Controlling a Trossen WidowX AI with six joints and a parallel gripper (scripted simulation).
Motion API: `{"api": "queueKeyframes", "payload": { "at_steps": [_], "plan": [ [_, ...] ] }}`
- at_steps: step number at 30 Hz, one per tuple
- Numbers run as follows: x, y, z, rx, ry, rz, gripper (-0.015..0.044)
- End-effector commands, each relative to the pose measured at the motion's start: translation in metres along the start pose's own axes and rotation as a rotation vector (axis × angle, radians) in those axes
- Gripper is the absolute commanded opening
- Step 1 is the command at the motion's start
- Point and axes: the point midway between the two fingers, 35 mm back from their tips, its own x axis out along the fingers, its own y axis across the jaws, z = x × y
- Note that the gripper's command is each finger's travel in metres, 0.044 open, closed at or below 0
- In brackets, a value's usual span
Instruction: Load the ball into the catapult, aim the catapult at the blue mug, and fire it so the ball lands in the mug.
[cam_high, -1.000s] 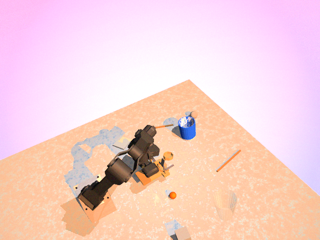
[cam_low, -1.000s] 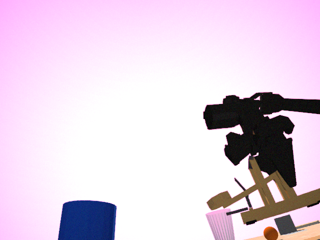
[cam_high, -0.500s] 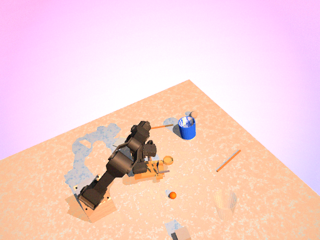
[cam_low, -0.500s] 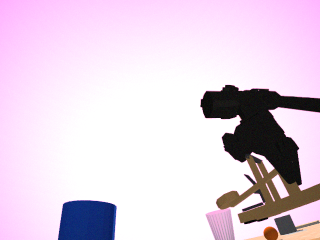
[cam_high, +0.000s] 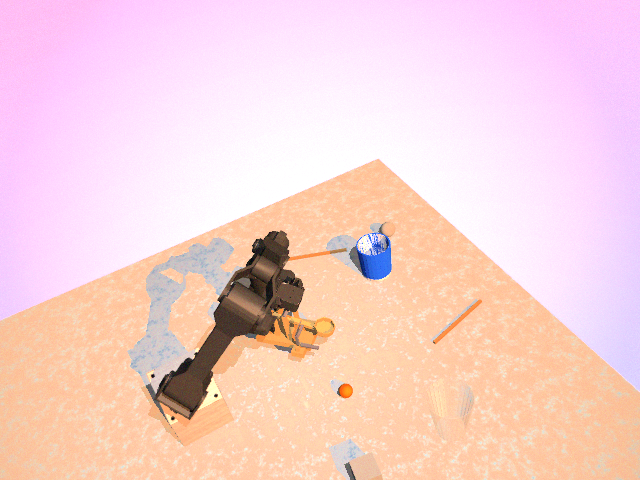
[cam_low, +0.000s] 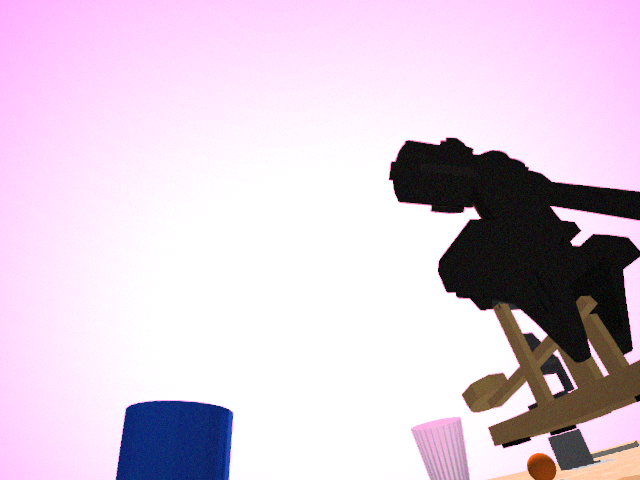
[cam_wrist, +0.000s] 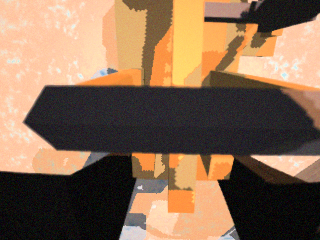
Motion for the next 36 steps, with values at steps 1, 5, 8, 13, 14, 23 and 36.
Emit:
{"api": "queueKeyframes", "payload": {
  "at_steps": [1,5,8,13,14,23,36],
  "plan": [
    [-0.004,0.007,-0.003,0.048,-0.005,0.012,0.0000],
    [-0.004,0.010,-0.003,0.049,-0.005,0.012,0.0000],
    [-0.003,0.010,-0.003,0.049,-0.005,0.012,0.0000],
    [0.005,0.011,-0.002,0.049,-0.005,0.012,0.0000],
    [0.007,0.011,-0.002,0.049,-0.005,0.012,0.0000],
    [0.022,0.011,-0.002,0.049,-0.005,0.012,0.0000],
    [0.043,0.011,-0.002,0.049,-0.007,0.011,0.0000]
  ]
}}
